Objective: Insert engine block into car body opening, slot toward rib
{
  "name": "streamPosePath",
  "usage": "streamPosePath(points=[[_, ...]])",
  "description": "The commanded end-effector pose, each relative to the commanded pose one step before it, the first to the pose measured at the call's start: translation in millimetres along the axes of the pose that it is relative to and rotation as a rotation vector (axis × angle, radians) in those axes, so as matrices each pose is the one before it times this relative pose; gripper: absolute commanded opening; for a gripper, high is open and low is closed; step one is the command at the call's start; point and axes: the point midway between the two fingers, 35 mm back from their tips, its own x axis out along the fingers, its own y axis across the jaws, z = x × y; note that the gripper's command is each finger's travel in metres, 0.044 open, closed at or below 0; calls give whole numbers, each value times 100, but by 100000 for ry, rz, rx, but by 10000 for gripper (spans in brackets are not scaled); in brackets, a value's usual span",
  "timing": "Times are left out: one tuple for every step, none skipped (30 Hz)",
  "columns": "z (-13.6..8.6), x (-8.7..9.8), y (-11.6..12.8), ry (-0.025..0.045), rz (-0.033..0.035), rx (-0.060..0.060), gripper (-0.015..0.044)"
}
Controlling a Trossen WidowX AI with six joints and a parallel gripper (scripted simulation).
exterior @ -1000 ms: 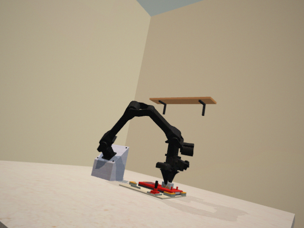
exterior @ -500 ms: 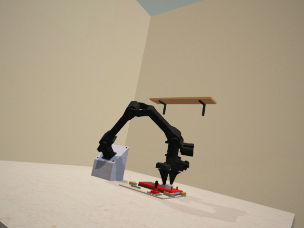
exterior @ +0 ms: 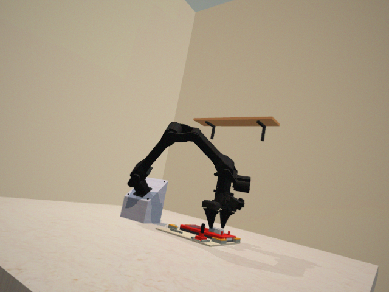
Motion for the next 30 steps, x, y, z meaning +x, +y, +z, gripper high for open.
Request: streamPosePath(points=[[63, -1263, -75, -341, -45, 19, 440], [0, 0, 0, 0, 0, 0, 440], [0, 0, 0, 0, 0, 0, 440], [0, 0, 0, 0, 0, 0, 440], [0, 0, 0, 0, 0, 0, 440], [0, 0, 0, 0, 0, 0, 414], [0, 0, 0, 0, 0, 0, 387], [0, 0, 0, 0, 0, 0, 361], [0, 0, 0, 0, 0, 0, 335], [0, 0, 0, 0, 0, 0, 309], [0, 0, 0, 0, 0, 0, 282], [0, 0, 0, 0, 0, 0, 256], [0, 0, 0, 0, 0, 0, 230], [0, 0, 0, 0, 0, 0, 204], [0, 0, 0, 0, 0, 0, 177], [0, 0, 0, 0, 0, 0, 151], [0, 0, 0, 0, 0, 0, 125], [0, 0, 0, 0, 0, 0, 99], [0, 0, 0, 0, 0, 0, 72], [0, 0, 0, 0, 0, 0, 46], [0, 0, 0, 0, 0, 0, 20], [0, 0, 0, 0, 0, 0, 0], [0, 0, 0, 0, 0, 0, 0], [0, 0, 0, 0, 0, 0, 0], [0, 0, 0, 0, 0, 0, 0], [0, 0, 0, 0, 0, 0, 0], [0, 0, 0, 0, 0, 0, 0], [0, 0, 0, 0, 0, 0, 0], [0, 0, 0, 0, 0, 0, 0], [0, 0, 0, 0, 0, 0, 0]])
